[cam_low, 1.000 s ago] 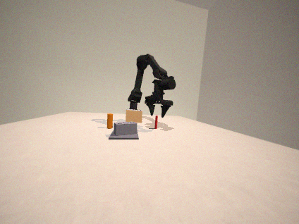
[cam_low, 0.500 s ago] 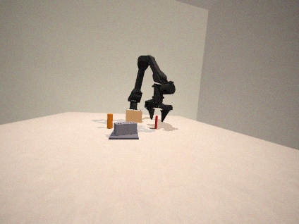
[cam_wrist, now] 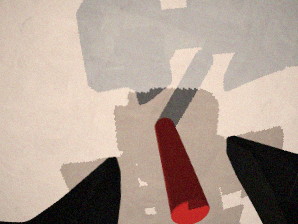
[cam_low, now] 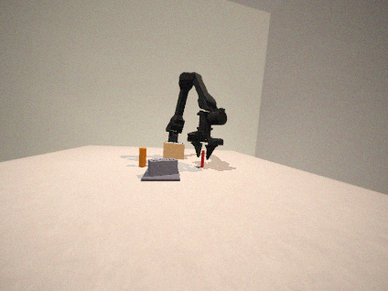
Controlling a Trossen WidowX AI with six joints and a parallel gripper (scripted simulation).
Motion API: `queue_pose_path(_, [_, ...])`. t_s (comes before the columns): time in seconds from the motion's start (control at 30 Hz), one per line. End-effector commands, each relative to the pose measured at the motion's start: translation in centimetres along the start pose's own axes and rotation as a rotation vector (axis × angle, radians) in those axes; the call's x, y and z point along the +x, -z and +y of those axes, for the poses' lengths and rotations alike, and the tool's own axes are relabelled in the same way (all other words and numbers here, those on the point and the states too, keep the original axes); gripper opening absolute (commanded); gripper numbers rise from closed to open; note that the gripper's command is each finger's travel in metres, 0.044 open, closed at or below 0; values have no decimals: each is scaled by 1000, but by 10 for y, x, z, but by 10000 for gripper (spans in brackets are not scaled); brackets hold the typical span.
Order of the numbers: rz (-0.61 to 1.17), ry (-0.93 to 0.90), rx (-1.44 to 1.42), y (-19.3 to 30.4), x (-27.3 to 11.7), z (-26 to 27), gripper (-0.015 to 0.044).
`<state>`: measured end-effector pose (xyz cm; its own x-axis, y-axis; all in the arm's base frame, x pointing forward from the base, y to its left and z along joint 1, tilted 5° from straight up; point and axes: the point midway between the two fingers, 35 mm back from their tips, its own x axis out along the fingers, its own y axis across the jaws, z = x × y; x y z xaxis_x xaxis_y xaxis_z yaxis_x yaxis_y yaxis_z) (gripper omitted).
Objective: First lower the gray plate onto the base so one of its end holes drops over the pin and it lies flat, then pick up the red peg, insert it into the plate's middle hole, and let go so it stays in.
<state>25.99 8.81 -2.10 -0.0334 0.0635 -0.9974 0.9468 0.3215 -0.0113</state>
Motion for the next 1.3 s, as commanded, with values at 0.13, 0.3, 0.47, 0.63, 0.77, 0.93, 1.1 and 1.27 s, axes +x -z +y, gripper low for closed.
queue_pose_path(0.13, [6, 0, 5, 1, 1, 0, 0])
queue_pose_path(0.3, [6, 0, 5, 1, 1, 0, 0])
queue_pose_path(0.47, [6, 0, 5, 1, 1, 0, 0])
queue_pose_path(0.63, [6, 0, 5, 1, -1, 0, 0])
queue_pose_path(0.77, [5, 0, 5, 1, -9, 2, 0])
queue_pose_path(0.93, [5, 0, 5, 1, -24, 4, 0])
queue_pose_path(1.1, [5, 0, 5, 0, -40, 5, 0])
queue_pose_path(1.27, [5, -1, 5, 0, -55, 7, 0])
